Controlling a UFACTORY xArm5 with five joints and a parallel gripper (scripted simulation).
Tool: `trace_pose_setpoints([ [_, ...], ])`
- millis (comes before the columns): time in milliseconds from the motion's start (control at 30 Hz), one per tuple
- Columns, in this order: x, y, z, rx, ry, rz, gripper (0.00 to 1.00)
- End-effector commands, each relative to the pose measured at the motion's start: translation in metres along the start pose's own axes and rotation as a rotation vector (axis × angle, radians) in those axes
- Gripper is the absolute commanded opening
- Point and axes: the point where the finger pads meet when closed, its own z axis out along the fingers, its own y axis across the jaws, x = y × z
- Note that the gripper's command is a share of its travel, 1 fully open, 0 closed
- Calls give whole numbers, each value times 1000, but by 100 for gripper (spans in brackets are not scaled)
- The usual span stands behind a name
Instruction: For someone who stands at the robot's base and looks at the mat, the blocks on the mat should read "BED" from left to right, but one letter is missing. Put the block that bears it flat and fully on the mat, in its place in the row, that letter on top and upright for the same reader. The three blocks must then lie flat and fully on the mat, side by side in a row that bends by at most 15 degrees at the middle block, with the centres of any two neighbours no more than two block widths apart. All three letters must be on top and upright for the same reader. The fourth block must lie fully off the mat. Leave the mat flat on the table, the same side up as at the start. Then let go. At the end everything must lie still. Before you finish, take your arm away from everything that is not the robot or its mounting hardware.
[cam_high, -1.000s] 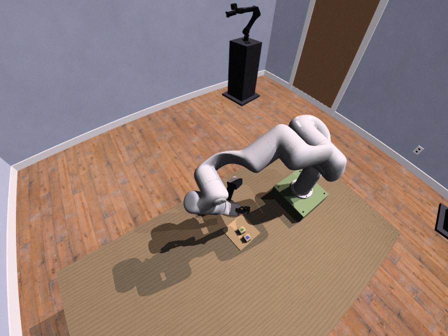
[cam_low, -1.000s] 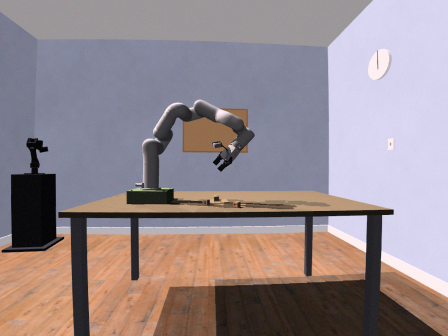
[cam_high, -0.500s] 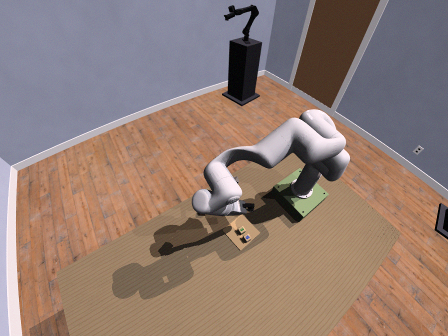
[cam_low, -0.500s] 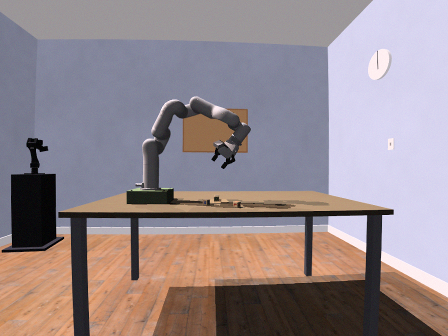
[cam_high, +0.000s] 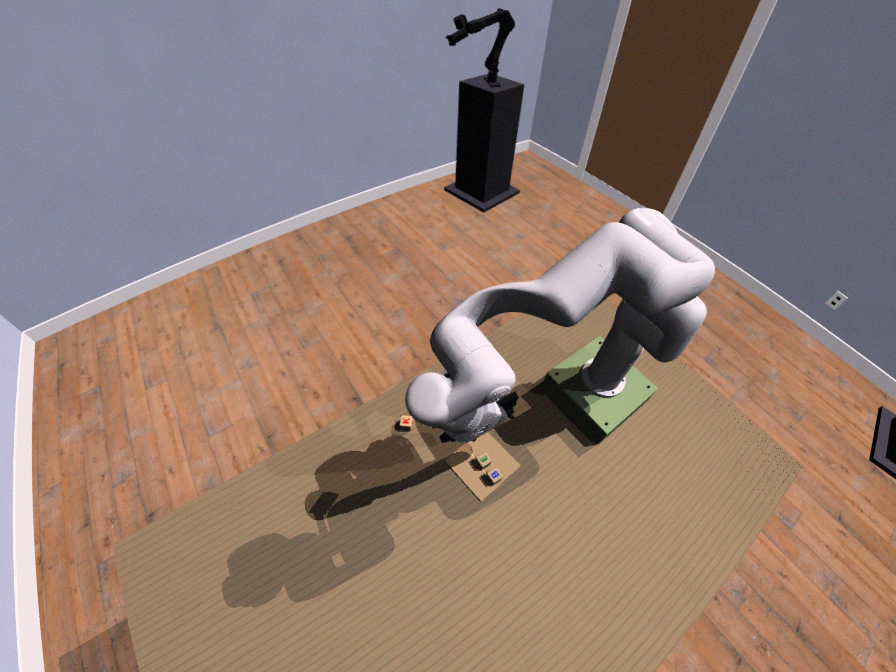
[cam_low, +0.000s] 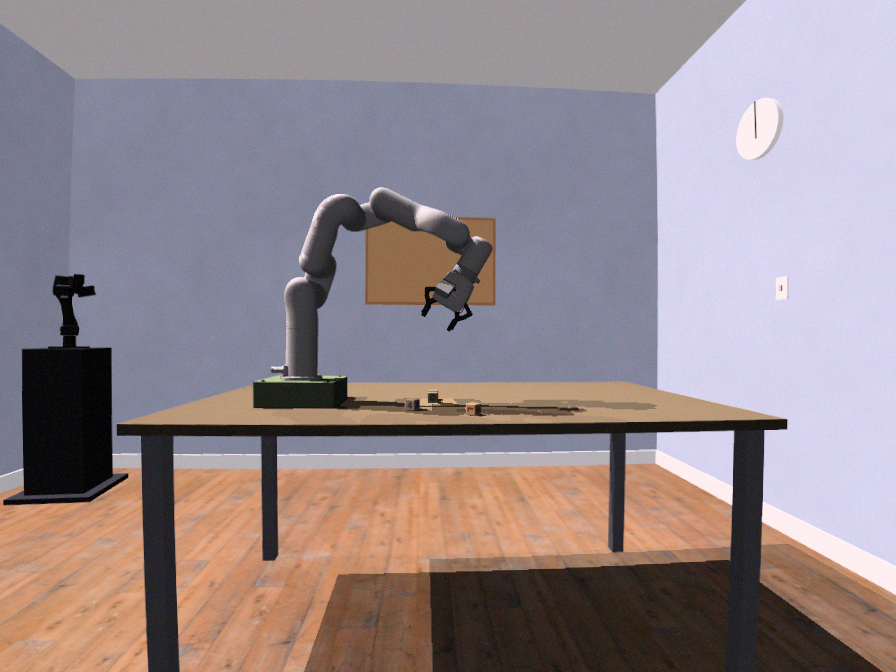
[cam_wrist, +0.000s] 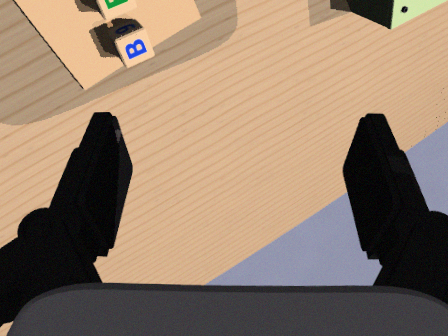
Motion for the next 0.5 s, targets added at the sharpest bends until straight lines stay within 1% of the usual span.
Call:
trace_pose_setpoints([
  [0, -6, 4, -5, 44, 3, -133, 100],
  [400, -21, 15, -16, 140, 35, -498, 100],
  [467, -21, 15, -16, 140, 35, -498, 100],
])
